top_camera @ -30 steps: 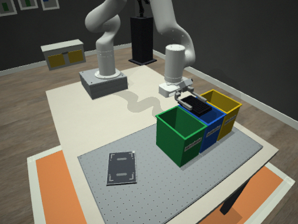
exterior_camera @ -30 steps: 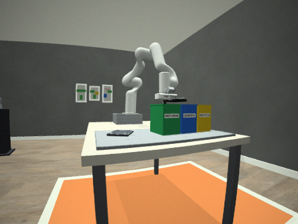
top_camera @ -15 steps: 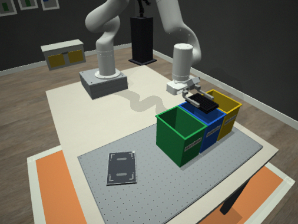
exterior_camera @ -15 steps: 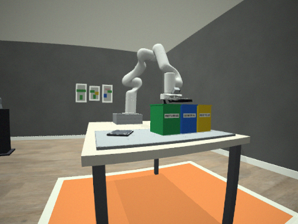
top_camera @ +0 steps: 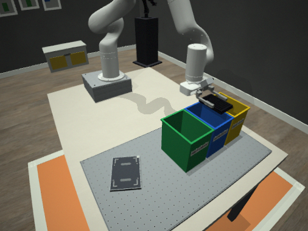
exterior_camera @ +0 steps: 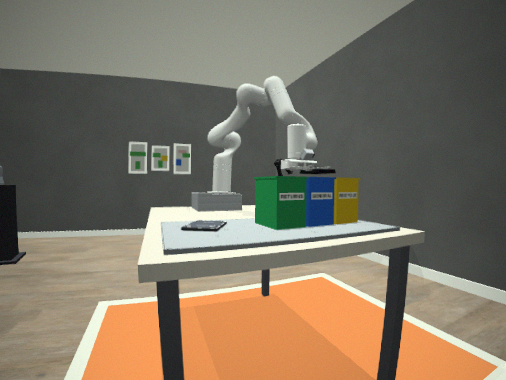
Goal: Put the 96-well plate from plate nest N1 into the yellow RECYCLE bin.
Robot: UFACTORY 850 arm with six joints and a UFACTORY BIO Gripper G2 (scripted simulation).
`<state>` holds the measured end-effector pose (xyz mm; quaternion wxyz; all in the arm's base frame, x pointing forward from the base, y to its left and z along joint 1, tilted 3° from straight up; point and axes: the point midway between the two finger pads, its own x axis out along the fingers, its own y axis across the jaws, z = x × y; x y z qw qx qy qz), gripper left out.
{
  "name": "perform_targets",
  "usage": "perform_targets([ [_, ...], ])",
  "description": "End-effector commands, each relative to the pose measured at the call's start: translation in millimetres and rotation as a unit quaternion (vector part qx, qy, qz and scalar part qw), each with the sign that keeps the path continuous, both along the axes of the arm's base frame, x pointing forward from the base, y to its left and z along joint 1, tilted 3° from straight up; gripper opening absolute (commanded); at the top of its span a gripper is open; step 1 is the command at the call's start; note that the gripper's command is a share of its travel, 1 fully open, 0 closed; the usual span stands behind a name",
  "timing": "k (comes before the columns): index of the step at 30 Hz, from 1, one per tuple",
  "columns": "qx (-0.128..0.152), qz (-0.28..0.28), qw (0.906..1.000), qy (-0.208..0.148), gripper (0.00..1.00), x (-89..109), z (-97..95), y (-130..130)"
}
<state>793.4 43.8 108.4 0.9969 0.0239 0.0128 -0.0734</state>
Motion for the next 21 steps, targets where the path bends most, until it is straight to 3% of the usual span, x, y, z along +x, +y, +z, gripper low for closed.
perform_targets([
  [1,0.000,0.000,1.0000,-0.001,0.00,4.6,1.5,13.6],
  [21,0.000,0.000,1.0000,-0.001,0.00,20.1,3.0,71.6],
])
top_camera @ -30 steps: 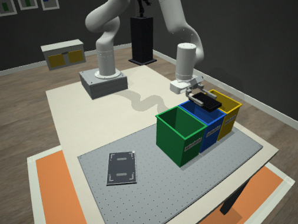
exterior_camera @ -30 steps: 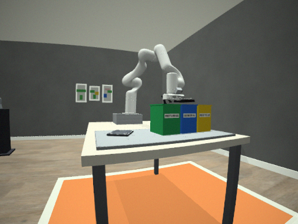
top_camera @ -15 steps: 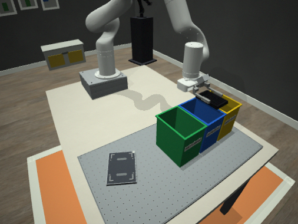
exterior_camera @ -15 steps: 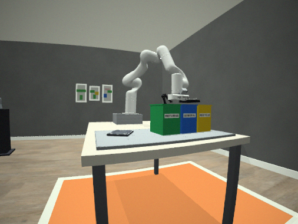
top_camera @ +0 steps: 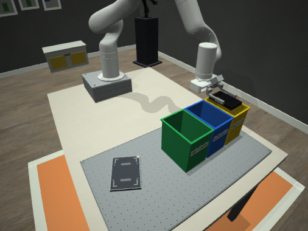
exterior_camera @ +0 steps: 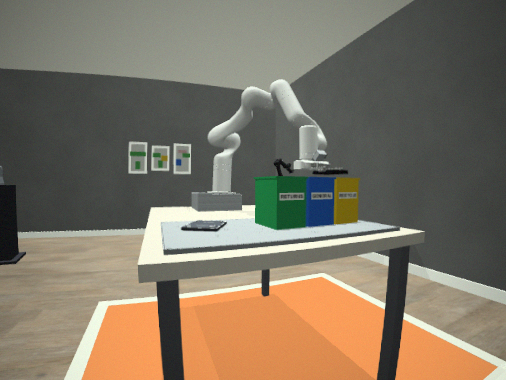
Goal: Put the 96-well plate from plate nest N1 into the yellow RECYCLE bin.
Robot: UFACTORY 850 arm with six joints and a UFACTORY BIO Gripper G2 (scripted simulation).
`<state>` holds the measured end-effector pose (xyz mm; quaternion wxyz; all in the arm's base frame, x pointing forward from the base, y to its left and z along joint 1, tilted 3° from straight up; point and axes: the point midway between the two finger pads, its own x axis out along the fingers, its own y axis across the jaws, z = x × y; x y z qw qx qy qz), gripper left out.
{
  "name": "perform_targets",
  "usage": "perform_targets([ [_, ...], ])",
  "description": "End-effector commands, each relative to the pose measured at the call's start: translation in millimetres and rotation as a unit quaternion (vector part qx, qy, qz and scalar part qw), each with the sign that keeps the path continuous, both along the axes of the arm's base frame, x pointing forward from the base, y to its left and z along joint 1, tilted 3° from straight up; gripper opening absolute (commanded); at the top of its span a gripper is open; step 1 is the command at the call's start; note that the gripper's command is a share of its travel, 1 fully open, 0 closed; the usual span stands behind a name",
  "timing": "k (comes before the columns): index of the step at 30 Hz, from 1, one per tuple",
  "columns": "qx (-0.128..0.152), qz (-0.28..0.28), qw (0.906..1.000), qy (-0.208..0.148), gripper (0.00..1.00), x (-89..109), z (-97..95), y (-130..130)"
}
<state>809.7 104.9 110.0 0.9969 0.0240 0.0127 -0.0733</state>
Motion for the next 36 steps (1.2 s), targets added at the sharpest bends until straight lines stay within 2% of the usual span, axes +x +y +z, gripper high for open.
perform_targets([
  [1,0.000,0.000,1.0000,-0.001,0.00,4.8,1.5,13.7],
  [36,0.000,0.000,1.0000,-0.001,0.00,5.8,1.6,17.4],
])
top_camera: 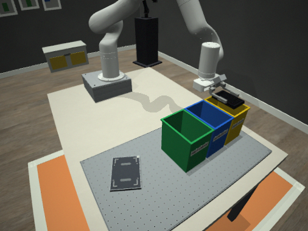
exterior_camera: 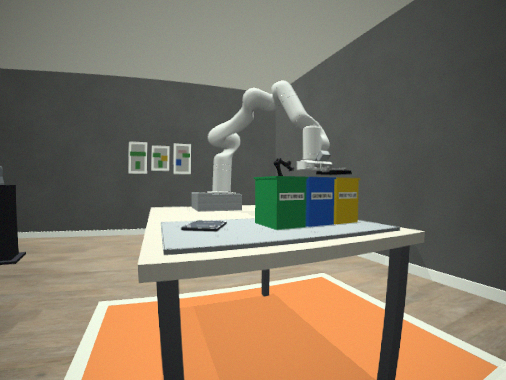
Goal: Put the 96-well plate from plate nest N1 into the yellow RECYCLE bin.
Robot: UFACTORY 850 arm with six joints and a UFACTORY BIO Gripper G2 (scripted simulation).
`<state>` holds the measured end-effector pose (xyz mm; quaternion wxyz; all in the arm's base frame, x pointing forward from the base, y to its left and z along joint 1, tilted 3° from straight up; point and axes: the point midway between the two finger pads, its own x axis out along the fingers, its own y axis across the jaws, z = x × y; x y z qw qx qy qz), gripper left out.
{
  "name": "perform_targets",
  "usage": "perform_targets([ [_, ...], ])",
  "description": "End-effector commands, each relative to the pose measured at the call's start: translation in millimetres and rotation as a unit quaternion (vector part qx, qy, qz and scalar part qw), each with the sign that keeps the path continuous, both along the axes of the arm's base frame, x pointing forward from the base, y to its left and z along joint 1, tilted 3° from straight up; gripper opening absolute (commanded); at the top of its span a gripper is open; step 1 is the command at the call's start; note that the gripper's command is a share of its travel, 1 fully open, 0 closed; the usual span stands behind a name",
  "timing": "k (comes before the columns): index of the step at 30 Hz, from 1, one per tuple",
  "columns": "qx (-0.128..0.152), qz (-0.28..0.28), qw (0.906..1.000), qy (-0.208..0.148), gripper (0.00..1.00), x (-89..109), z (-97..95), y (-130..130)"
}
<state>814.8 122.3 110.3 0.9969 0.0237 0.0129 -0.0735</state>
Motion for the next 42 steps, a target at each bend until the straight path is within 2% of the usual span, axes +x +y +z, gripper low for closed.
perform_targets([
  [1,0.000,0.000,1.0000,-0.001,0.00,0.7,1.3,0.0],
  [4,0.000,0.000,1.0000,-0.001,0.00,0.7,1.3,0.0],
  [26,0.000,0.000,1.0000,-0.001,0.00,0.0,-31.5,1.4],
  [42,0.000,0.000,1.0000,-0.001,0.00,0.0,-31.5,1.3],
])
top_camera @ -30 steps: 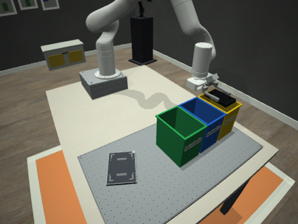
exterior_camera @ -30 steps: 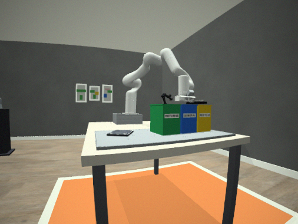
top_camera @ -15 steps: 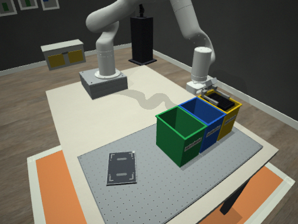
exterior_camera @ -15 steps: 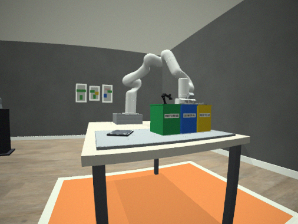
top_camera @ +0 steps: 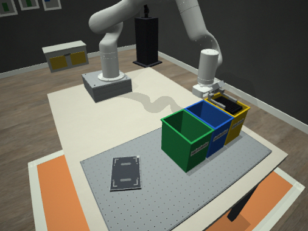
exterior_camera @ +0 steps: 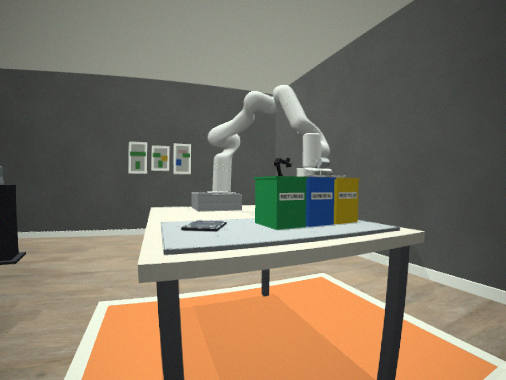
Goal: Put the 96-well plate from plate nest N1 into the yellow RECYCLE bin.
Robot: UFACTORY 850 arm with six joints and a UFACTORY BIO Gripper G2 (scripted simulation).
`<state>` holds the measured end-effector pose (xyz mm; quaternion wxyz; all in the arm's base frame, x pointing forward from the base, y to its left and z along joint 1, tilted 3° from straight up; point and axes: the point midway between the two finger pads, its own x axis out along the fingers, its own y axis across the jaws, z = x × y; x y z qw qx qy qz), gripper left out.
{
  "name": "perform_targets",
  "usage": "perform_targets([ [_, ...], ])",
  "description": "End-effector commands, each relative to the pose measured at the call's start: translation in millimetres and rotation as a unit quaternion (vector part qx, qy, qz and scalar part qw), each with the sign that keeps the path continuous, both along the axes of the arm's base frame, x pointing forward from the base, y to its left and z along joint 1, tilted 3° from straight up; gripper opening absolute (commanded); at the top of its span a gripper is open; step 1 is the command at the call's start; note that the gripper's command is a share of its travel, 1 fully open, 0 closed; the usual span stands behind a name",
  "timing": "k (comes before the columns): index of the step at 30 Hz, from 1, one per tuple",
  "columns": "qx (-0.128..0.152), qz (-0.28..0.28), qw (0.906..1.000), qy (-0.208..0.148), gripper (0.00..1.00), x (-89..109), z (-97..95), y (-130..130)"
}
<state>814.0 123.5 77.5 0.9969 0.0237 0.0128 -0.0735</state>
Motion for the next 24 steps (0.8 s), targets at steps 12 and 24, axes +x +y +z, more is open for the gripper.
perform_targets([
  [12,0.000,0.000,1.0000,-0.001,0.18,0.7,1.2,0.1],
  [24,0.000,0.000,1.0000,-0.001,0.18,0.7,1.3,0.1],
])
